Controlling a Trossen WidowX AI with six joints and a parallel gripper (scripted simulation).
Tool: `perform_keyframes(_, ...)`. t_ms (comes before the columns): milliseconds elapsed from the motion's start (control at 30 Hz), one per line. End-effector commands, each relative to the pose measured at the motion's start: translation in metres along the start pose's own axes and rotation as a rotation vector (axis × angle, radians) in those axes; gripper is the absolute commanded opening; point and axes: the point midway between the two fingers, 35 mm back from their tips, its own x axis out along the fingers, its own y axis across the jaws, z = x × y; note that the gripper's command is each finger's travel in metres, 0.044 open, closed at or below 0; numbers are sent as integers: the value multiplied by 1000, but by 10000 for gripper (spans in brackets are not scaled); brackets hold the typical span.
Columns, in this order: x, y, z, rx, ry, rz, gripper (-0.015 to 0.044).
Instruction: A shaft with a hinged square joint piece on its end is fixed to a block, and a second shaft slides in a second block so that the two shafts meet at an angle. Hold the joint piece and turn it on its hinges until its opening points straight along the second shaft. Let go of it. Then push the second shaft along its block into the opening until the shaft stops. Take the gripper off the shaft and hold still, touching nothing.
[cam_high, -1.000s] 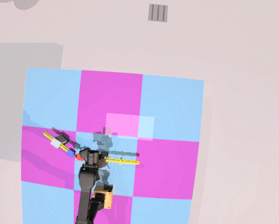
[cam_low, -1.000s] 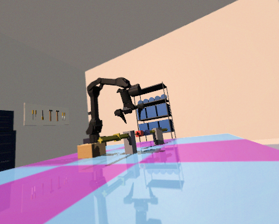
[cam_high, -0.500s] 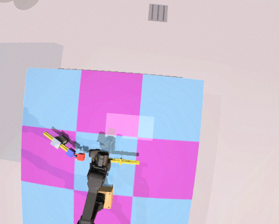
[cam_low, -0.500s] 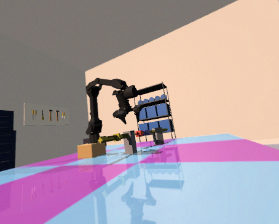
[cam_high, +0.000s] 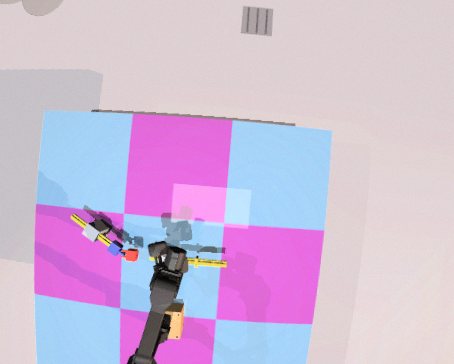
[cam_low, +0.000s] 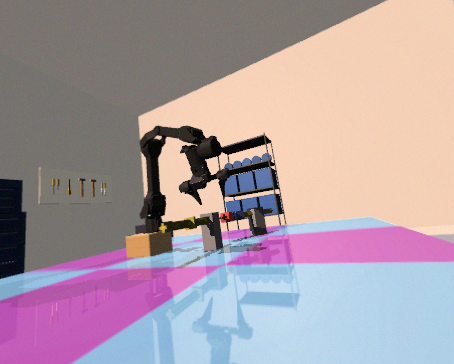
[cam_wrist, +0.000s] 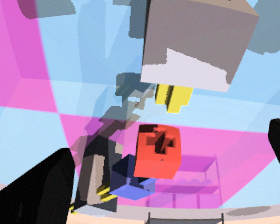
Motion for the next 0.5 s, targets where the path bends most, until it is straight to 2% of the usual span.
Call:
perform_keyframes(0, -9, 2, 17, -128, -52, 1, 440)
perform_keyframes(467, -37, -6, 77, -579, -200, -80, 440)
